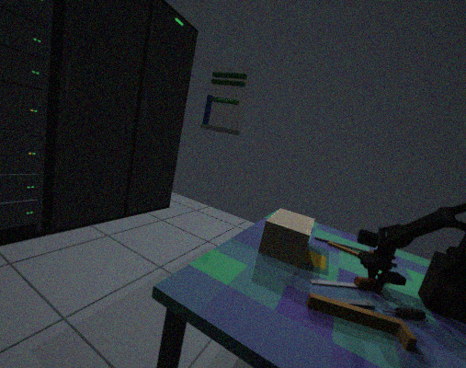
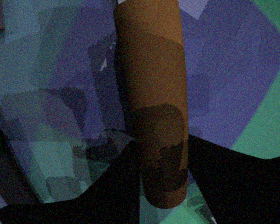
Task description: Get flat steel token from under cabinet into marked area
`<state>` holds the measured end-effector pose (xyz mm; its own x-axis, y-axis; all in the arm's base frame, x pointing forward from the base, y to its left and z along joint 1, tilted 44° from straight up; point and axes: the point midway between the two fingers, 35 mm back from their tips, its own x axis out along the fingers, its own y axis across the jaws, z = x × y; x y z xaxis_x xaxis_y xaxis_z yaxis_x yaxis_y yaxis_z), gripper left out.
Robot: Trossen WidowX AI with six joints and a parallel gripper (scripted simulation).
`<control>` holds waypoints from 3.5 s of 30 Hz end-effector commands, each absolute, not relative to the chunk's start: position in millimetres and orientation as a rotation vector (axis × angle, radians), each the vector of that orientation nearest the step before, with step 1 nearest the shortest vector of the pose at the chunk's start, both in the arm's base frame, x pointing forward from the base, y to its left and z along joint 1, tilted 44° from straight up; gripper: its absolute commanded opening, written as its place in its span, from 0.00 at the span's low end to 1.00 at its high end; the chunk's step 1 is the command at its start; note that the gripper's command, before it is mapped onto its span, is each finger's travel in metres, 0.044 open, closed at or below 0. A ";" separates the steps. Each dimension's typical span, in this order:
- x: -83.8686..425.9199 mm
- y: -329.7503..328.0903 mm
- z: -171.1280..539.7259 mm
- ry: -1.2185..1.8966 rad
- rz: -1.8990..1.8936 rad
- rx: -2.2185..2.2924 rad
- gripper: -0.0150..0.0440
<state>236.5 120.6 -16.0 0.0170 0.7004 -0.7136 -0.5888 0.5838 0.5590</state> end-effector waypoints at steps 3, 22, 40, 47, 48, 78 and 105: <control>240.9 116.1 -19.0 1.183 1.002 0.117 0.25; 248.7 104.5 -30.0 1.181 1.004 0.112 0.25; 255.5 92.8 -41.1 1.180 1.005 0.110 0.25; 258.1 88.3 -45.3 1.180 1.004 0.110 0.25; 258.5 87.6 -46.0 1.180 1.004 0.110 0.25; 256.6 62.5 -70.3 1.181 1.003 0.108 0.25; 255.2 40.5 -91.4 1.181 1.001 0.106 0.25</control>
<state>254.0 44.6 -89.2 0.0187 0.6978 -0.7161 -0.5957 0.5830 0.5525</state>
